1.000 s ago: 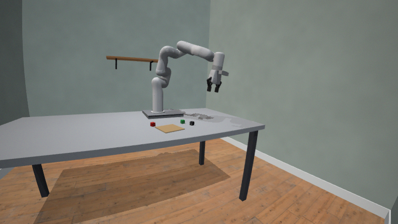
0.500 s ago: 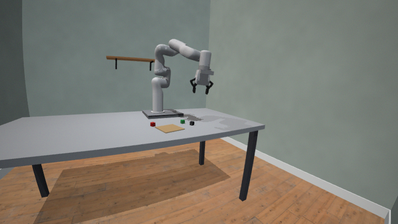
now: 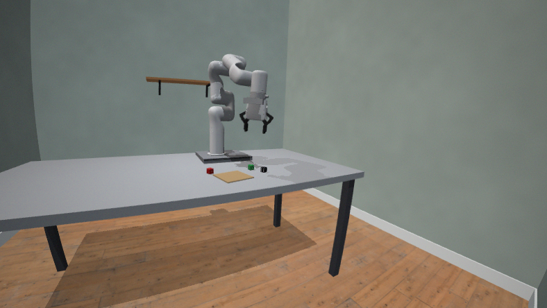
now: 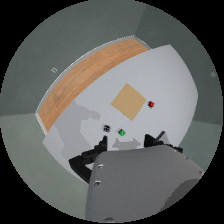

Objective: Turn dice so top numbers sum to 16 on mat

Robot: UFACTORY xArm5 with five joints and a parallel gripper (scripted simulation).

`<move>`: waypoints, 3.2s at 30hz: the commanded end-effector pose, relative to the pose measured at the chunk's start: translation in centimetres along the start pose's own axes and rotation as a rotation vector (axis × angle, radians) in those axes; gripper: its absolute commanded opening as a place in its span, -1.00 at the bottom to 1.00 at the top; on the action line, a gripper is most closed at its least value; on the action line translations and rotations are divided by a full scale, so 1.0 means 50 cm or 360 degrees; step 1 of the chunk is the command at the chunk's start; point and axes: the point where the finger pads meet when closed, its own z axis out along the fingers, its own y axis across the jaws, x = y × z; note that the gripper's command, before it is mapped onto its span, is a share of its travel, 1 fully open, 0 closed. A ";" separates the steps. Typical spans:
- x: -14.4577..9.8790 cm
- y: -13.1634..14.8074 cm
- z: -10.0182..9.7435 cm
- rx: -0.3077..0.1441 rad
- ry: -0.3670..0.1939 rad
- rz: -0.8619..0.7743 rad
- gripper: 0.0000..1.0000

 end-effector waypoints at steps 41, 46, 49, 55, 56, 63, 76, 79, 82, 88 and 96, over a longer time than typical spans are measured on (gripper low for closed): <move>0.060 0.328 0.125 0.0110 0.0010 0.1360 1.00; 0.061 0.326 0.155 0.0110 0.0010 0.1360 1.00; 0.063 0.325 0.181 0.0110 0.0010 0.1360 1.00; 0.067 0.318 0.274 0.0110 0.0010 0.1360 1.00; 0.067 0.317 0.287 0.0110 0.0010 0.1360 1.00; 0.069 0.314 0.329 0.0110 0.0010 0.1360 1.00; 0.069 0.314 0.330 0.0110 0.0010 0.1360 1.00; 0.069 0.314 0.330 0.0110 0.0010 0.1360 1.00; 0.069 0.314 0.330 0.0110 0.0010 0.1360 1.00; 0.069 0.314 0.330 0.0110 0.0010 0.1360 1.00; 0.069 0.314 0.330 0.0110 0.0010 0.1360 1.00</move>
